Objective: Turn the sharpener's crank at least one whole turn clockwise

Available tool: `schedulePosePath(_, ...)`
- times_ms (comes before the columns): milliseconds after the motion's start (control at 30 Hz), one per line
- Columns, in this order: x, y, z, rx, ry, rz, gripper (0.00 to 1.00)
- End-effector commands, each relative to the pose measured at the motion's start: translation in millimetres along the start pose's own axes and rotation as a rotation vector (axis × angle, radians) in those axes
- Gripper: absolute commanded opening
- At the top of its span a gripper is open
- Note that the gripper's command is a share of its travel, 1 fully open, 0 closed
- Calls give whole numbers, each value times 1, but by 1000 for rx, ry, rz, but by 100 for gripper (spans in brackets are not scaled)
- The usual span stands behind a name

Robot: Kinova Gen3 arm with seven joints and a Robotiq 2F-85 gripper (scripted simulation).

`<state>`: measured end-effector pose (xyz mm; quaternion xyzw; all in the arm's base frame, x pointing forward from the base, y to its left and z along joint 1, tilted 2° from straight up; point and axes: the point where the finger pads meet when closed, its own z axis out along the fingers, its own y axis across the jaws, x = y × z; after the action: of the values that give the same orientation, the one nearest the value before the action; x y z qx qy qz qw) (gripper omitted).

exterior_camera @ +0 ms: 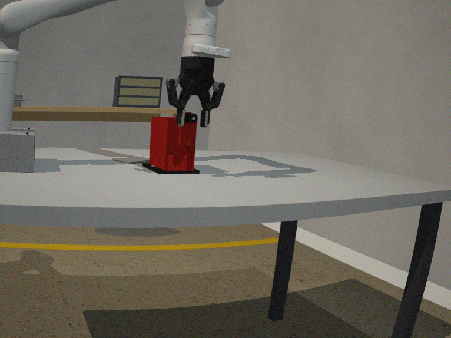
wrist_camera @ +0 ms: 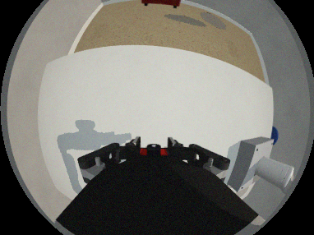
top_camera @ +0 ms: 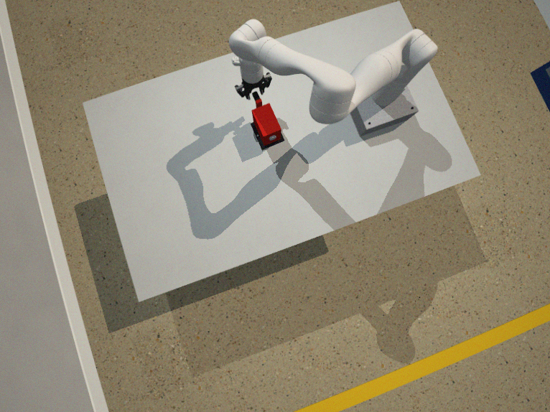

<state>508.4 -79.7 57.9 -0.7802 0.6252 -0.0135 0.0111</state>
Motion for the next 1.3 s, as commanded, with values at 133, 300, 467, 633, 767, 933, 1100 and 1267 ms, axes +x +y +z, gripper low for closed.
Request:
schedulePosePath(133, 0, 0, -1, 2, 0, 0, 53)
schedulePosePath(300, 0, 0, -1, 2, 0, 0, 53)
schedulePosePath(467, 0, 0, -1, 2, 0, 0, 0)
schedulePosePath(633, 0, 0, -1, 2, 0, 0, 0)
schedulePosePath(767, 0, 0, -1, 2, 0, 0, 0)
schedulePosePath(933, 0, 0, -1, 2, 0, 0, 0)
schedulePosePath(1100, 0, 0, -1, 2, 0, 0, 0)
schedulePosePath(1267, 0, 0, -1, 2, 0, 0, 0)
